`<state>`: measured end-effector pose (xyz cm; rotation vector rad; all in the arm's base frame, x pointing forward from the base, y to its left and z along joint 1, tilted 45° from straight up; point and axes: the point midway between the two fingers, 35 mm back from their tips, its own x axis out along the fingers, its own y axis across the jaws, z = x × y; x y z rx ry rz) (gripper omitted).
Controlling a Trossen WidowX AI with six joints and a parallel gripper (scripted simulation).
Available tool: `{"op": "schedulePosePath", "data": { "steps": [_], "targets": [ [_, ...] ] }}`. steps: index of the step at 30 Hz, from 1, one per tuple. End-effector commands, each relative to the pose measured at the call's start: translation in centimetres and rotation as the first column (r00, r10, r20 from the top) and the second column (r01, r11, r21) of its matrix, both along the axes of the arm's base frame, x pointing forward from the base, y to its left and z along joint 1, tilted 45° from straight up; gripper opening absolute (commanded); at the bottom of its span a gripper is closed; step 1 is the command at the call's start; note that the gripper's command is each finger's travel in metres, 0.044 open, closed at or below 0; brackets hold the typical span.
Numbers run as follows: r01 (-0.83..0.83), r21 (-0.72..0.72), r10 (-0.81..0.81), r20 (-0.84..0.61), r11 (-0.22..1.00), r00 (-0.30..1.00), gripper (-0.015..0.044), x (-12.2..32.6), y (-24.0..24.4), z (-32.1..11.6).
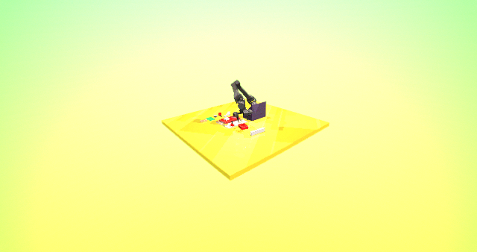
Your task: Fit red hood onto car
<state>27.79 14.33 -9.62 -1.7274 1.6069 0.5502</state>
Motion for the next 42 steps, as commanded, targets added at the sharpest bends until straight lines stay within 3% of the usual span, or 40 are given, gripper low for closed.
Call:
{"op": "schedulePosePath", "data": {
  "steps": [1, 42],
  "targets": [
    [-0.006, -0.005, 0.006, -0.001, 1.000, 1.000, 0.0440, 0.1, -0.2, -0.2],
    [-0.006, -0.006, 0.006, -0.001, 1.000, 1.000, 0.0440, 0.4, -2.0, -2.0]
  ]
}}
